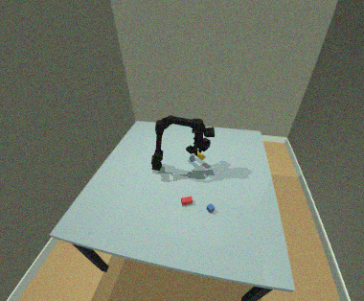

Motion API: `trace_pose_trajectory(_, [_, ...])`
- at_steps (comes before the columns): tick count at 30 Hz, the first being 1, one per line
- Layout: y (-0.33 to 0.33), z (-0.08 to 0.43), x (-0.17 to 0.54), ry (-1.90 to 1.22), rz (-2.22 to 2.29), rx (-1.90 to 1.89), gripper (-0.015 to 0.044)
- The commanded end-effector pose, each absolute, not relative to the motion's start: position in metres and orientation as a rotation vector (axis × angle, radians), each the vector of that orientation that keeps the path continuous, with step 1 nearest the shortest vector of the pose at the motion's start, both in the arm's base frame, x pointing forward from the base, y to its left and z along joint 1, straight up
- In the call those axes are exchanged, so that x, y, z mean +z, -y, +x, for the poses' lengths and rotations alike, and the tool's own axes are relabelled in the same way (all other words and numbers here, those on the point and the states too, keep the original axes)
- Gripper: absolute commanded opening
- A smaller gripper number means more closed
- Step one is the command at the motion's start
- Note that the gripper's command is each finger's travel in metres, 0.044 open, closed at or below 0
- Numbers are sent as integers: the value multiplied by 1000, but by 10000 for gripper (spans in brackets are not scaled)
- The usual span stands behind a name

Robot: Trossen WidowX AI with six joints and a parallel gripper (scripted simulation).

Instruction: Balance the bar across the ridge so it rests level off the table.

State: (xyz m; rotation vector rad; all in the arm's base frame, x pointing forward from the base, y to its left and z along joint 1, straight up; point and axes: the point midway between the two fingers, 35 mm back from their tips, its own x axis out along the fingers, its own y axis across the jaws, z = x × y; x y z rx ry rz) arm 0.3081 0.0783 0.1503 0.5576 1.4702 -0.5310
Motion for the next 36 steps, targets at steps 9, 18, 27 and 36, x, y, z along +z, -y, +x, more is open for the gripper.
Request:
trace_pose_trajectory(9, [-111, 280, 150, -1396, 823, -783, 0])
trace_pose_trajectory(18, [-112, 274, 143, -1387, 848, -808, 0])
trace_pose_trajectory(27, [-112, 273, 128, -1386, 851, -811, 0])
trace_pose_trajectory(36, [-112, 273, 113, -1385, 854, -814, 0])
